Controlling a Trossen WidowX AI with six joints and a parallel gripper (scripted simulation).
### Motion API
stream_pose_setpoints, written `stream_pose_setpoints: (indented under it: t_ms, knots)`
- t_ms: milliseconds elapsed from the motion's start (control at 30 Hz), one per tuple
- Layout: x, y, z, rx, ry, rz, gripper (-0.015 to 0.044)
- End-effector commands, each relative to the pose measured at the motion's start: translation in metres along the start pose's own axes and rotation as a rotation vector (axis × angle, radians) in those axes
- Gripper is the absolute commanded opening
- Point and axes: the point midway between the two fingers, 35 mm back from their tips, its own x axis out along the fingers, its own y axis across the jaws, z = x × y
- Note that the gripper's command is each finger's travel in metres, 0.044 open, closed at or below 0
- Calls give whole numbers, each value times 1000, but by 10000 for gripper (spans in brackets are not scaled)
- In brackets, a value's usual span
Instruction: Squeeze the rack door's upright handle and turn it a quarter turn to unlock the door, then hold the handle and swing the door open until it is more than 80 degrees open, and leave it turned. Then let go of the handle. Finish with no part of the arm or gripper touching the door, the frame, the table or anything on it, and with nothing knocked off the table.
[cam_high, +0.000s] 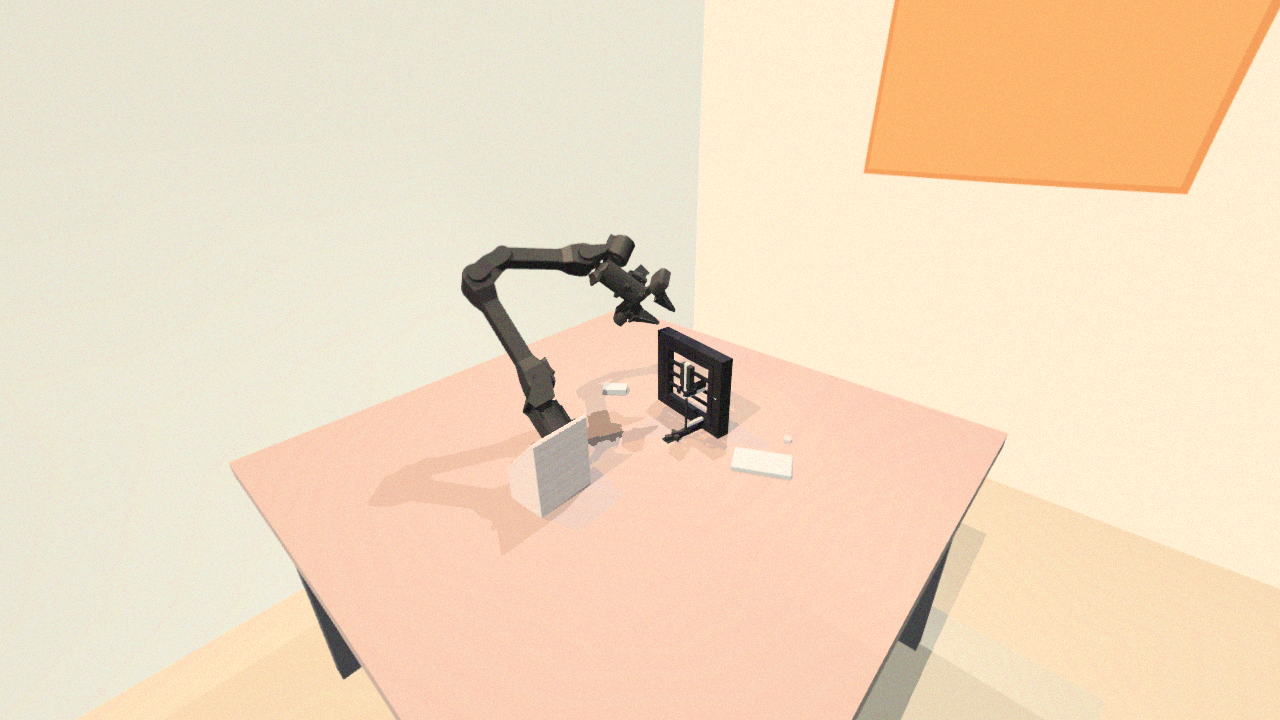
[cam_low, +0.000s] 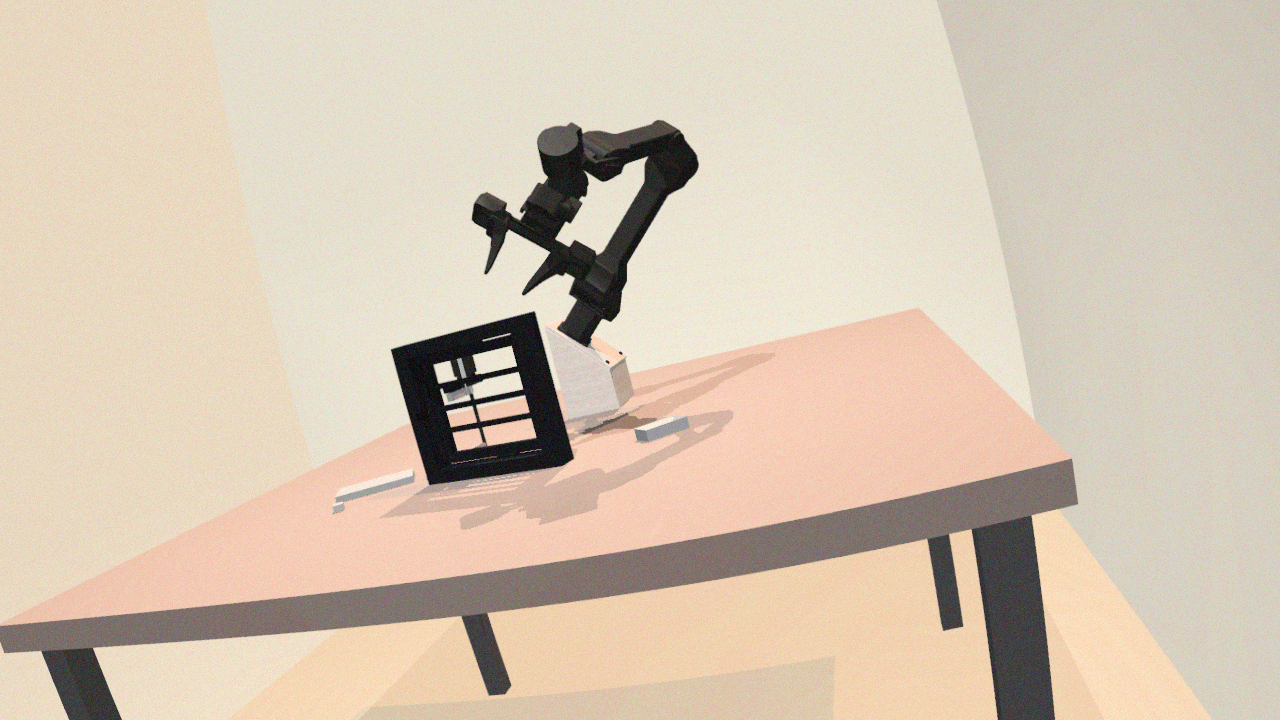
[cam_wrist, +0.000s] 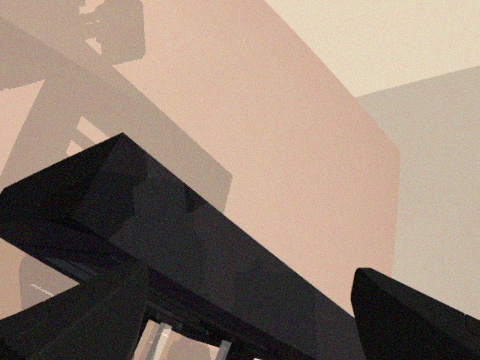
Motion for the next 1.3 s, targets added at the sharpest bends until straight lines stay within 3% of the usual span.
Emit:
stream_pose_setpoints:
  t_ms: [0,567,1267]
  knots:
    - [10,-9,-11,25,72,38,280]
    - [39,-43,-63,197,344,236,280]
    - [49,-73,-119,488,564,543,280]
